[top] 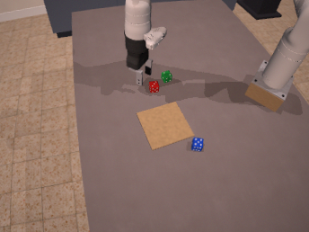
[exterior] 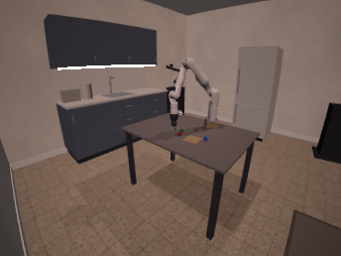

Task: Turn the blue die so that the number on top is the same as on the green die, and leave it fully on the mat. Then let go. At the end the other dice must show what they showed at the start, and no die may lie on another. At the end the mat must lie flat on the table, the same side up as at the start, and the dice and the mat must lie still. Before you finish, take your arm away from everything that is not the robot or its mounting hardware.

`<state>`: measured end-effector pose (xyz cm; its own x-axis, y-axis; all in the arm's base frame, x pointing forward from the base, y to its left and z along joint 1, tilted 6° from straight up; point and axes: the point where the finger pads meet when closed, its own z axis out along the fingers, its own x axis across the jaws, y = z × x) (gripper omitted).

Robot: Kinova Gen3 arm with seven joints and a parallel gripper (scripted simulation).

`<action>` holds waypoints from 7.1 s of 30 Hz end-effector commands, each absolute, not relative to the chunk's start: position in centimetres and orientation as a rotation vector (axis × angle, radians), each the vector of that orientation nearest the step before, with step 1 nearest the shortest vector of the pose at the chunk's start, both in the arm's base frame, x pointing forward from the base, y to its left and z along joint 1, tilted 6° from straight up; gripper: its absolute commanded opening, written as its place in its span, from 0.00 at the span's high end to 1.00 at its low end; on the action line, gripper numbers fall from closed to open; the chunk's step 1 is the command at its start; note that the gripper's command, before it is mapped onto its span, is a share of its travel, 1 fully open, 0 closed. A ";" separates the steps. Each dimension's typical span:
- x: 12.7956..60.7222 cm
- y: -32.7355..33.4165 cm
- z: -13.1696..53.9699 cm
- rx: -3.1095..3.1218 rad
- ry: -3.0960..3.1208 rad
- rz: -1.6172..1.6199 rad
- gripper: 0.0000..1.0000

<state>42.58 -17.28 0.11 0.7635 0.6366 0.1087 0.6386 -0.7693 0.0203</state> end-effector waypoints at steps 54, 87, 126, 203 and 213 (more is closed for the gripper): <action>39.8 -0.3 0.9 -2.933 -1.044 -0.164 0.00; 38.3 8.2 1.2 -2.933 -1.044 -0.164 0.00; 38.3 8.2 1.3 -2.933 -1.044 -0.164 0.00; 34.4 9.7 10.6 -2.732 -1.520 -0.156 0.00; 34.3 9.9 10.4 -2.764 -1.447 -0.150 0.00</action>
